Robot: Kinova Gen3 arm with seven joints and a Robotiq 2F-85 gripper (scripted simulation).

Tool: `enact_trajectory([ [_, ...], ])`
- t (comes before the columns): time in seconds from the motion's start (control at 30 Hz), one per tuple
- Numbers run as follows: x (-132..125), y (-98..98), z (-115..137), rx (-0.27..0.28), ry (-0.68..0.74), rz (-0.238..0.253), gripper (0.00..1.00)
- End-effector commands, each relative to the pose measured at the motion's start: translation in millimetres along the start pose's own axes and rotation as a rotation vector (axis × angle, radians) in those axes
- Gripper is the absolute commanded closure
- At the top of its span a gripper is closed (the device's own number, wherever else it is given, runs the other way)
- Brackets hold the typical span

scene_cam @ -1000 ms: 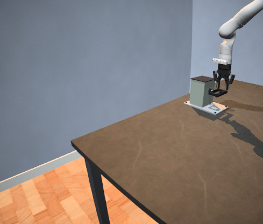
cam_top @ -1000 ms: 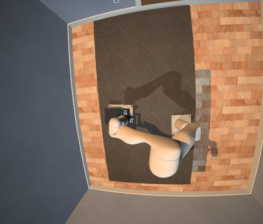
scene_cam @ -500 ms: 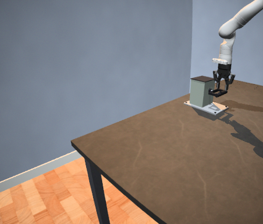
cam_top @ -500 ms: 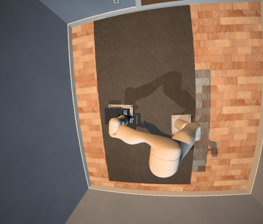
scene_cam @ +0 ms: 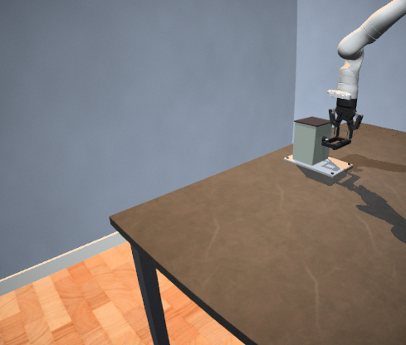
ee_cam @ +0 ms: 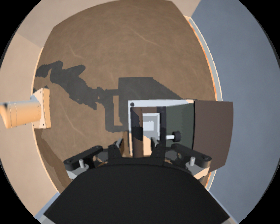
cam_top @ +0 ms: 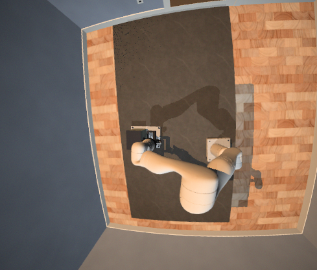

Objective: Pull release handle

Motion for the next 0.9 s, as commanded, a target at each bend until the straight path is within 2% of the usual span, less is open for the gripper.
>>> enact_trajectory([
  [0.0,0.4,-0.8,-0.1,0.0,0.0,-0.002,0.5],
  [0.87,0.4,8.9,-0.1,0.0,0.0,-0.002,0.5],
])
Point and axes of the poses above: the point where the finger pads meet when closed, its own y axis out along the fingers, its own x axis across the jaws, z = x × y, the point moved 5 cm from there along -y, back along the fingers, and after that the axes turned 13 degrees about -y, right-handed, at the moved point
